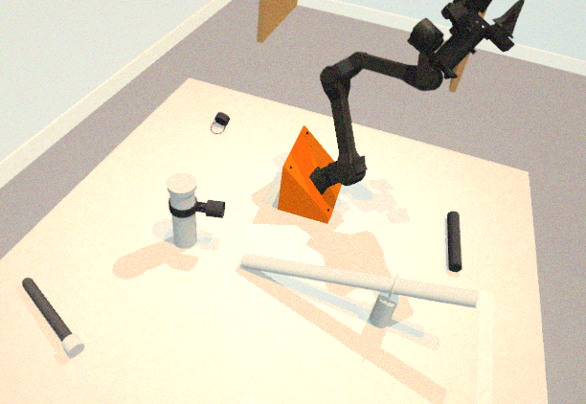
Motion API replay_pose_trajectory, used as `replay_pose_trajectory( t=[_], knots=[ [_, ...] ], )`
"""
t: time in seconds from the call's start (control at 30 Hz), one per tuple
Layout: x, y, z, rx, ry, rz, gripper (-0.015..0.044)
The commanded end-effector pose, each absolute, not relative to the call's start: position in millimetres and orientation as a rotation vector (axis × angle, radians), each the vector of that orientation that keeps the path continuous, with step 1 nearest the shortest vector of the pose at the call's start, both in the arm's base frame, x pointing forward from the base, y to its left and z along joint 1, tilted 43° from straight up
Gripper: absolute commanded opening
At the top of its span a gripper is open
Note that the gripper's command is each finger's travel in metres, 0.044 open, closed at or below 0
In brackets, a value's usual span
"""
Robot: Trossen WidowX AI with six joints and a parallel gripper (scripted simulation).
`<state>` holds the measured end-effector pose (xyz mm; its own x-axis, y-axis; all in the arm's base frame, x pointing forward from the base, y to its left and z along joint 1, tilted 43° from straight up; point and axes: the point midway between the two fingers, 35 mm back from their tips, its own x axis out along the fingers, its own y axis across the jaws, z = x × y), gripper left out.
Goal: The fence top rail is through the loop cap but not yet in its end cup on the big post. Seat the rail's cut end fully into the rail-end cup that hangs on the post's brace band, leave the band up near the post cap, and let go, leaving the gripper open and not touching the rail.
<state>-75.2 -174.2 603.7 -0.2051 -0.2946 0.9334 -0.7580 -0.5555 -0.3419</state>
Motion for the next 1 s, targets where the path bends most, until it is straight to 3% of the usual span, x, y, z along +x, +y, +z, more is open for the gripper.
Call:
replay_pose_trajectory(
  t=[0.0,0.3,0.6,0.97],
  knots=[
    [-75.3,-171.4,604.7,1.697,-1.227,1.81,0.0426],
    [-50.8,-32.4,635.8,1.235,-1.027,1.553,0.044],
    [41.5,94.7,620.8,0.794,-0.761,1.252,0.044],
    [142.6,145.4,576.4,0.561,-0.51,1.025,0.044]
  ],
)
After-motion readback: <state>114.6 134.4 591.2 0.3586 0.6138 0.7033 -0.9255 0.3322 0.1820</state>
